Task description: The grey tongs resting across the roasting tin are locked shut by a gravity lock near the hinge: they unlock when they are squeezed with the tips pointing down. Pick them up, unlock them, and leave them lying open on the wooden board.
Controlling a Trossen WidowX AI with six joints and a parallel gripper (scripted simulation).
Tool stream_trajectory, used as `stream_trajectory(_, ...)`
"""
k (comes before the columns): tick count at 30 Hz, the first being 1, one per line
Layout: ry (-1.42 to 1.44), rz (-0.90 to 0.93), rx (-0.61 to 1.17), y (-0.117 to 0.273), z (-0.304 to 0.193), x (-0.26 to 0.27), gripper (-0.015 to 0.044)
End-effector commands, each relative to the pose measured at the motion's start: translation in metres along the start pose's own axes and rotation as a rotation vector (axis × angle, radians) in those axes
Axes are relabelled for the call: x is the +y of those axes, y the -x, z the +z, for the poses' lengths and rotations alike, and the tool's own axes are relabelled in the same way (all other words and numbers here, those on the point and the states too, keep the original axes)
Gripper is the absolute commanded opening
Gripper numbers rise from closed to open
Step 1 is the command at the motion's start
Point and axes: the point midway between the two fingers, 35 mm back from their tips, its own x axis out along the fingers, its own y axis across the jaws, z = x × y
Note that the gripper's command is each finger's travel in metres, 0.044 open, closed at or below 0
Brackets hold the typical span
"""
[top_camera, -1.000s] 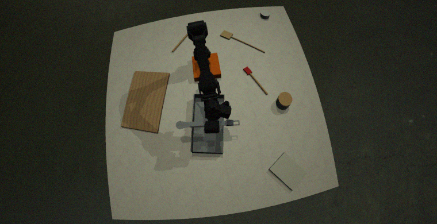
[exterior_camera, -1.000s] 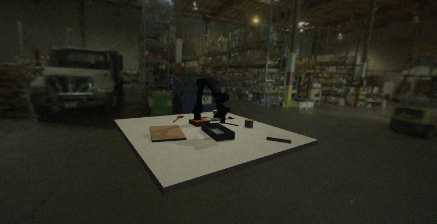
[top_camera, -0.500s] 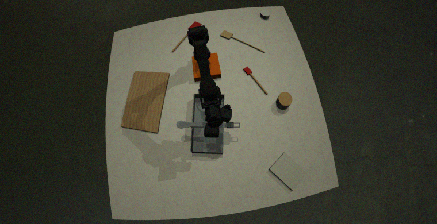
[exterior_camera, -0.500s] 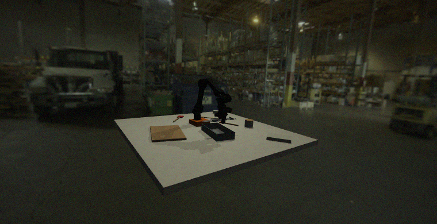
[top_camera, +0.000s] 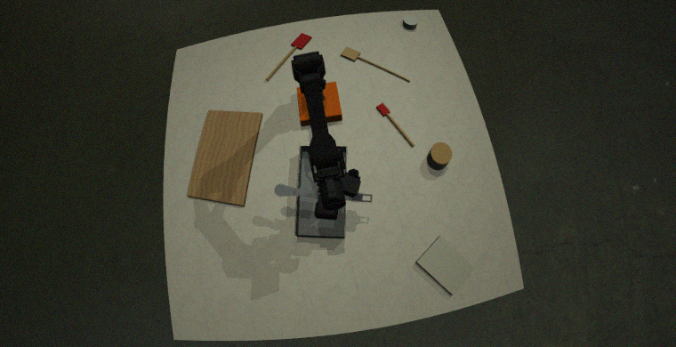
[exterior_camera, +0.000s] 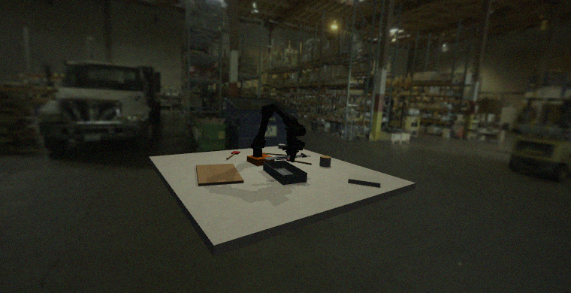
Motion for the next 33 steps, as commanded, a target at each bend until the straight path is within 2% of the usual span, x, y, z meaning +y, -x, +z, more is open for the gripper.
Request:
stream_trajectory(1,-0.029,0.033,0.001,0.004,0.002,-0.004,-0.0150)
stream_trajectory(15,-0.113,0.190,0.033,0.005,0.003,-0.002,-0.0150)
stream_trajectory(24,-0.117,0.197,0.035,0.005,0.003,-0.002,-0.0150)
stream_trajectory(33,-0.229,0.199,0.054,0.011,-0.036,-0.011,-0.0150)
